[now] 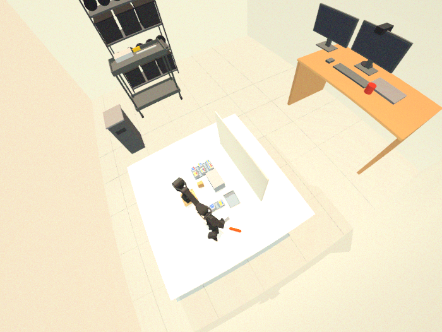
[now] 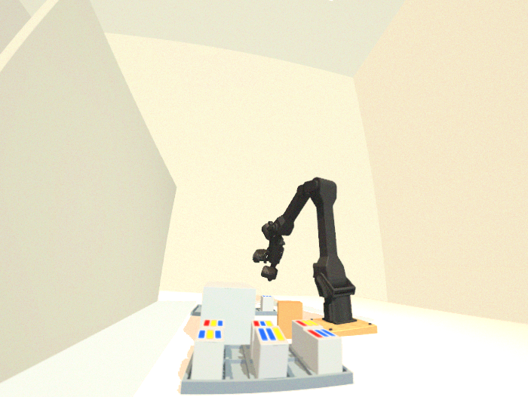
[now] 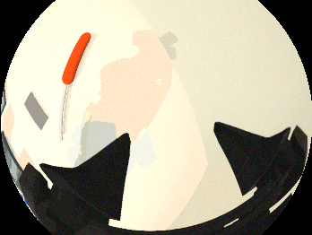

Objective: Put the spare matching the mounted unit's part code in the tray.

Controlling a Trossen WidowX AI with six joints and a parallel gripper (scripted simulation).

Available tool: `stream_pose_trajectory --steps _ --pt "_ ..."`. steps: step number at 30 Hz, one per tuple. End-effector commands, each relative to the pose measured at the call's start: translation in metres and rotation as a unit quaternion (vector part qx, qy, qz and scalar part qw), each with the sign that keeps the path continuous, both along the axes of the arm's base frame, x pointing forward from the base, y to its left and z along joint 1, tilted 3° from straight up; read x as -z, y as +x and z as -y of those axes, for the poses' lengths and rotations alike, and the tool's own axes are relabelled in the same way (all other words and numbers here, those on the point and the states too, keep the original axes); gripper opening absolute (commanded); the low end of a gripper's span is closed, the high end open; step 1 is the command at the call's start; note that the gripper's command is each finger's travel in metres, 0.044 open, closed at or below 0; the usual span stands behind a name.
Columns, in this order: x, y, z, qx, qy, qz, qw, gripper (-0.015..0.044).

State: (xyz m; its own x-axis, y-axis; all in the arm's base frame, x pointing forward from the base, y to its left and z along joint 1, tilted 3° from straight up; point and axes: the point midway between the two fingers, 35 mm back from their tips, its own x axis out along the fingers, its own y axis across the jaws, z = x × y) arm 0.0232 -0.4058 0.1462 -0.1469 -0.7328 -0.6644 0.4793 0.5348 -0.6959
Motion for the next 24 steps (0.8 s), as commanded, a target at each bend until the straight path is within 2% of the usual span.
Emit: stream_pose_trajectory --steps 1,2,9,14,17,24 --pt "0.0 0.0 0.0 0.0 0.0 0.0 1.0 0.0426" --pt "0.0 0.0 0.0 0.0 0.0 0.0 1.0 0.044" --pt "-0.002 0.014 -0.002 -0.01 0.004 0.011 1.0 0.044" --pt "-0.008 0.067 -0.011 -0.047 0.024 0.051 0.997 0.044" --pt "-0.015 0.113 -0.023 -0.078 0.051 0.078 0.993 0.044" --pt "-0.039 0.218 -0.082 -0.15 0.128 0.123 0.973 0.044"
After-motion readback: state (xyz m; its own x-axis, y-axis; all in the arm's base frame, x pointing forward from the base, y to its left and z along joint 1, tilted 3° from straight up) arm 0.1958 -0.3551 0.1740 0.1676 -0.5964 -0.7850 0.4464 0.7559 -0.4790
